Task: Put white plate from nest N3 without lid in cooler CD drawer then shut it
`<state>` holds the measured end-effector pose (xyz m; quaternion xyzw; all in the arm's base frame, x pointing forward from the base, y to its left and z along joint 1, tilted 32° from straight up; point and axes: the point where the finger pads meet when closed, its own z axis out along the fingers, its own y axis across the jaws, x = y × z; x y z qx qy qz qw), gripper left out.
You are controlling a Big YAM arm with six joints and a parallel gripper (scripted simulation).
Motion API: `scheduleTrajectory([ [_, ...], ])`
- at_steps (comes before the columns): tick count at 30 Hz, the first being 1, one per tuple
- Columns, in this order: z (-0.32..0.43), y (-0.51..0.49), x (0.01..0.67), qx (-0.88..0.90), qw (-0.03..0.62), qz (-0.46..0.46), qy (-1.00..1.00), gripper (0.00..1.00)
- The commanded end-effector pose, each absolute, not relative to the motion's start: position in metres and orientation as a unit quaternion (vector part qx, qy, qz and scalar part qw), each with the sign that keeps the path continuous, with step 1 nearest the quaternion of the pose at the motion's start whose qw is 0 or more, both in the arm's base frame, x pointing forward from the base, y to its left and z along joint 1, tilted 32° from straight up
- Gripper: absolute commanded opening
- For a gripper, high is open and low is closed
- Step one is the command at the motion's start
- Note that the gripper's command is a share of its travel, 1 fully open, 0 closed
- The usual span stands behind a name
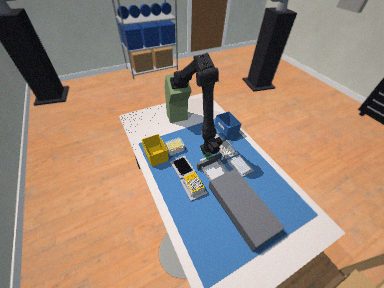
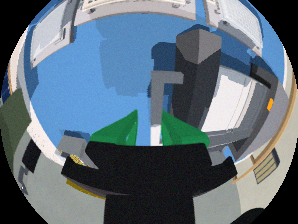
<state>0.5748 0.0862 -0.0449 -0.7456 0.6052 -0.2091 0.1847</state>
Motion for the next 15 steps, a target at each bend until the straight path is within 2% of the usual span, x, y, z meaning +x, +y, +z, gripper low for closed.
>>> scheduleTrajectory([
  [1,-0.0390,0.0798,0.5711,-0.745,0.188,-0.213,0.603,0.30],
  [15,-0.0443,0.0788,0.5652,-0.747,0.183,-0.210,0.604,0.30],
])
